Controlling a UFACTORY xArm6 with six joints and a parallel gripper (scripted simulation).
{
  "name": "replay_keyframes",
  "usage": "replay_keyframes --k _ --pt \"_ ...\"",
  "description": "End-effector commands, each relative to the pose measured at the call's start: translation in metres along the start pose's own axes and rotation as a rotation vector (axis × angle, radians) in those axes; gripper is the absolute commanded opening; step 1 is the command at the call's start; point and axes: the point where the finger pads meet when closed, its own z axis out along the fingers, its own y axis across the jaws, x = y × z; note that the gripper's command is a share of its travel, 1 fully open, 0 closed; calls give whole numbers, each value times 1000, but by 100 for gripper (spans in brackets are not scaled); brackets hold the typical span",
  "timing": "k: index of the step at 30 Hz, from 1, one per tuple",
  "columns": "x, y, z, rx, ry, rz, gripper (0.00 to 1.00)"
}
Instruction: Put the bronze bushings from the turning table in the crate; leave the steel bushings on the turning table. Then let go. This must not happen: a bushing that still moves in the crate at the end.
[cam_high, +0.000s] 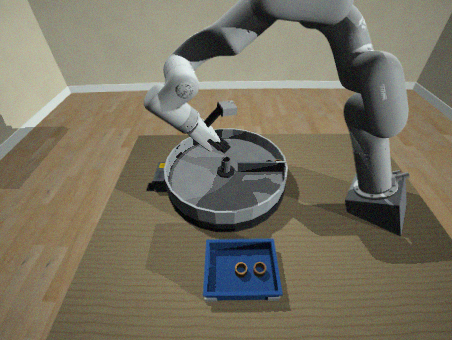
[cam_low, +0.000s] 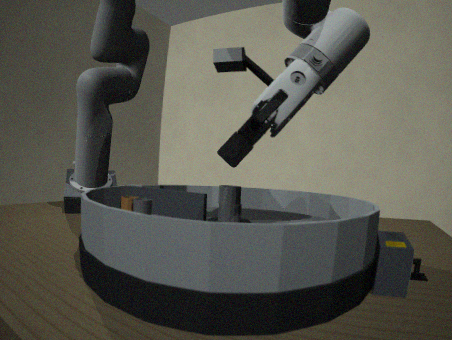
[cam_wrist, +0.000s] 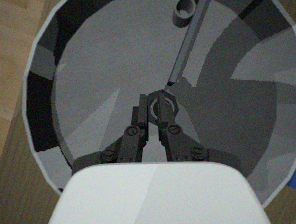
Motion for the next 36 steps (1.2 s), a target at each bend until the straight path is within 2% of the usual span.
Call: replay_keyframes --k 1,4,7,17,19,22,36 --pt "0 0 -1 1 -4 1 10" --pt "6 2 3 0 -4 1 10" --pt "32 12 27 0 -3 1 10" --pt "92 34 78 0 -3 1 10" --pt "92 34 78 0 -3 1 10" --pt "112 42 96 0 -3 1 10" --pt "114 43 98 0 -3 1 10"
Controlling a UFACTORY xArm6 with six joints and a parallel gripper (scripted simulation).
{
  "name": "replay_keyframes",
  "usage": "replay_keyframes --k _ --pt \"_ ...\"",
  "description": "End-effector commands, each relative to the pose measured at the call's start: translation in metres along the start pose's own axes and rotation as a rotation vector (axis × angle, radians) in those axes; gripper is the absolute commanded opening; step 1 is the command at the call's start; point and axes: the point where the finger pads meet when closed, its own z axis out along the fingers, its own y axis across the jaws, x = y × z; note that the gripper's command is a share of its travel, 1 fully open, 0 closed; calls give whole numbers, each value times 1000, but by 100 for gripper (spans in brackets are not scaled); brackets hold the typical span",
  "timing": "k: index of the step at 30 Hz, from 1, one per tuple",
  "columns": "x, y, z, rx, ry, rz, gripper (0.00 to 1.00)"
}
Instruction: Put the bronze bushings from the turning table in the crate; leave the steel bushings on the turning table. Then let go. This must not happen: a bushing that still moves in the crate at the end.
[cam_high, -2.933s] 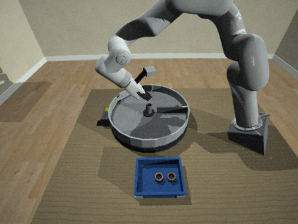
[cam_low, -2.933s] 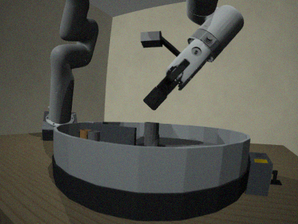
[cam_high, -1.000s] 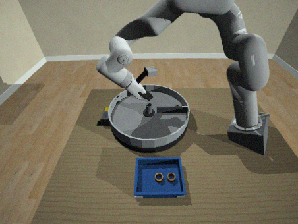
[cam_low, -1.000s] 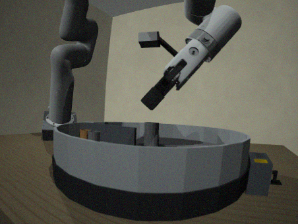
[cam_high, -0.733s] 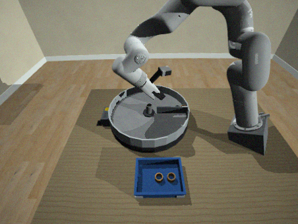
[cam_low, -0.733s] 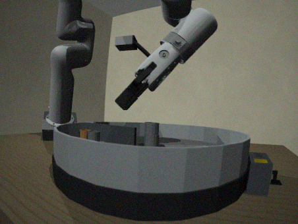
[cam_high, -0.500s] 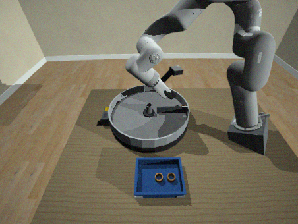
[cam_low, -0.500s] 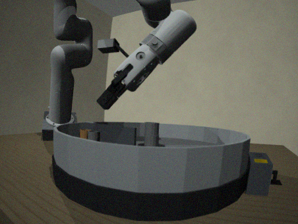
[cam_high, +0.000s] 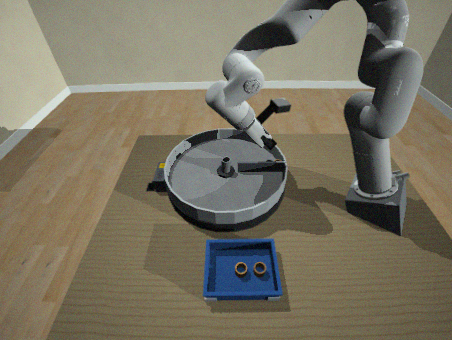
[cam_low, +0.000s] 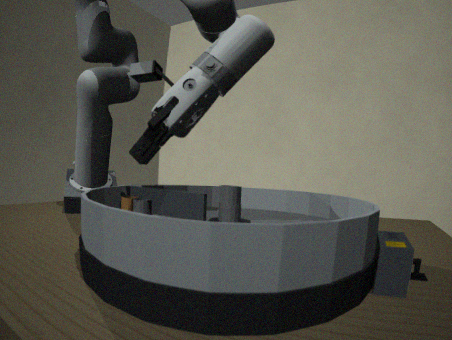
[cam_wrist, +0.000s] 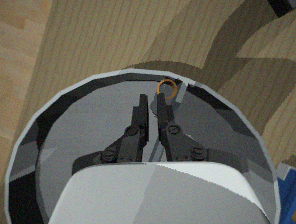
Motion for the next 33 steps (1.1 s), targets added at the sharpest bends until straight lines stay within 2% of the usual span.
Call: replay_keyframes --k 1,33 --pt "0 -1 -1 1 -3 1 10" --pt "2 -3 1 1 -4 1 10"
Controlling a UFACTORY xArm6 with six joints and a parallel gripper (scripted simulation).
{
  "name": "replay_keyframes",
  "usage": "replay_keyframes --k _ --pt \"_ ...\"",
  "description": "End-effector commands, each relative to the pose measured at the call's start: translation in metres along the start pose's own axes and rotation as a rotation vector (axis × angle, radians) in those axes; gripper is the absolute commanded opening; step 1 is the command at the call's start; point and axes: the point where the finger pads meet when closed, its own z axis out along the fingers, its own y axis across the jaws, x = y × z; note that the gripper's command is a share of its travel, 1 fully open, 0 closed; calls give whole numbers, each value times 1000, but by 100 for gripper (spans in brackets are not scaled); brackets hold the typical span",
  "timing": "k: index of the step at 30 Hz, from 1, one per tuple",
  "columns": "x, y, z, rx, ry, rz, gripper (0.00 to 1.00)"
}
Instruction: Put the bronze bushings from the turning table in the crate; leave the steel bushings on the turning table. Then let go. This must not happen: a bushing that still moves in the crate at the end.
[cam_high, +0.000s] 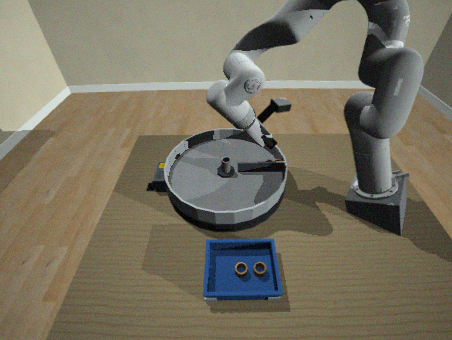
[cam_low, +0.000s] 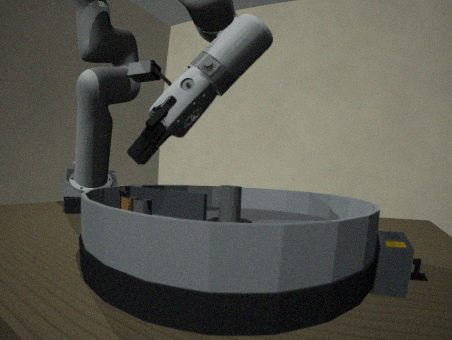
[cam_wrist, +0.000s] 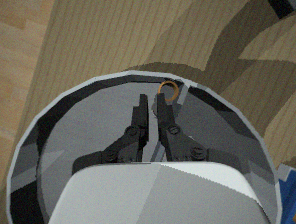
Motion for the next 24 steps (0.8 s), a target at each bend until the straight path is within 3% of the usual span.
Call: replay_keyframes --k 1,24 --pt "0 -1 -1 1 -3 1 10" --pt "-14 -1 15 1 -3 1 10"
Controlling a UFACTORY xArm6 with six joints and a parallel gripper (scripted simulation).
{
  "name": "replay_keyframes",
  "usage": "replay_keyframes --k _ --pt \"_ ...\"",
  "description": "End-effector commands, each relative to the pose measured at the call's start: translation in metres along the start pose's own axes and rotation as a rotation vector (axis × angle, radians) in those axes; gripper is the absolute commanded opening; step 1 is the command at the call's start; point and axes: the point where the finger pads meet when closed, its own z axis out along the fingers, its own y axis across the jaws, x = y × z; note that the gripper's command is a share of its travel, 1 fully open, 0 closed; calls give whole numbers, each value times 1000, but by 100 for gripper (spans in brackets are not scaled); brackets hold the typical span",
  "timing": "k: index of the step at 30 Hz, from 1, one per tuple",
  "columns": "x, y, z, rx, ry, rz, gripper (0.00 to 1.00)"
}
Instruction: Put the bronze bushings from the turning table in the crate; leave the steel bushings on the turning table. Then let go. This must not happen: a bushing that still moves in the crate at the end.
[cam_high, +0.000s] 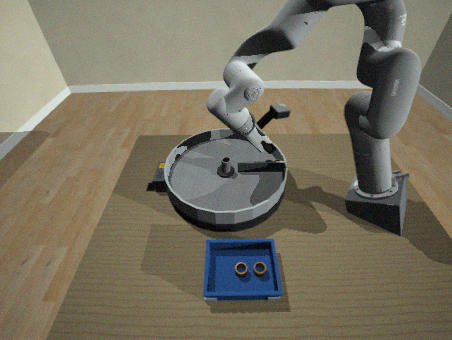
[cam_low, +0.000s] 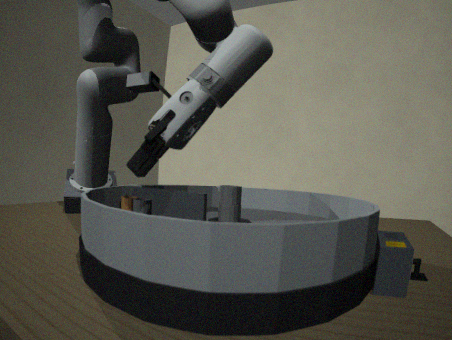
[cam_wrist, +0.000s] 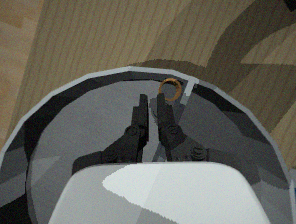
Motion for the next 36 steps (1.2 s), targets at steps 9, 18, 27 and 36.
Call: replay_keyframes --k 9,18,27,36 --pt "-2 0 1 1 -2 1 10" --pt "-8 0 8 1 -2 1 10" --pt "-17 0 19 1 -2 1 10" --pt "-22 0 25 1 -2 1 10"
